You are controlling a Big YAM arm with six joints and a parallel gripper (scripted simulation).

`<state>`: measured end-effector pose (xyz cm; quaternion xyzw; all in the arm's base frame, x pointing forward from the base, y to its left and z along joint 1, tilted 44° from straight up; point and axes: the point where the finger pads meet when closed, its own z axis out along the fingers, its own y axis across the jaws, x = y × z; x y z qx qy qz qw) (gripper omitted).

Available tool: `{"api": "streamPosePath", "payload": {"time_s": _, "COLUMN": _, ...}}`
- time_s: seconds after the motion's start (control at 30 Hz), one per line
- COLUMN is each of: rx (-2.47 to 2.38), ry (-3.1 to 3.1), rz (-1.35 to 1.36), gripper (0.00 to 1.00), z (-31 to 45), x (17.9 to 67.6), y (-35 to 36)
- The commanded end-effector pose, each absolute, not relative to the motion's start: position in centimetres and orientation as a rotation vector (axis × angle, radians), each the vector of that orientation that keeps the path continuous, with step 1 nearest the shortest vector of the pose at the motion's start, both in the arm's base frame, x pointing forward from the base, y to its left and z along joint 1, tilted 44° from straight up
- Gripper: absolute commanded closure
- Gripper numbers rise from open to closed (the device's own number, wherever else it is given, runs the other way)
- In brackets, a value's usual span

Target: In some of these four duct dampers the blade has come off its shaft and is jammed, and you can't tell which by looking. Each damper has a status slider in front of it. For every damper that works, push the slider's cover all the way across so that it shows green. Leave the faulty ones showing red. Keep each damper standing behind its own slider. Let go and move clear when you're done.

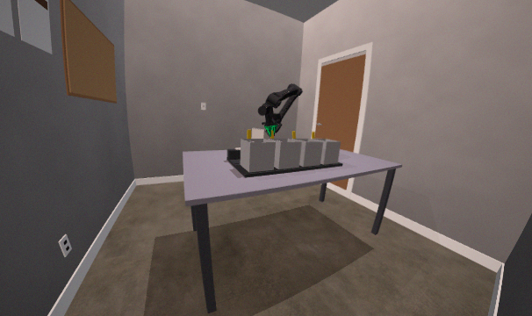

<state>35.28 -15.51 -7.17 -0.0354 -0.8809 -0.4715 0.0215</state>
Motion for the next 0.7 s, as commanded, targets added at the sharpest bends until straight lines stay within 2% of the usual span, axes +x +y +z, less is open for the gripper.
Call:
{"api": "streamPosePath", "payload": {"time_s": 0.0, "rx": -0.108, "ry": -2.743, "rz": -1.501, "gripper": 0.83, "z": -7.6, "x": 36.3, "y": -17.4}}
{"api": "streamPosePath", "payload": {"time_s": 0.67, "rx": -0.097, "ry": -2.651, "rz": -1.654, "gripper": 0.83, "z": -8.6, "x": 36.3, "y": -17.5}}
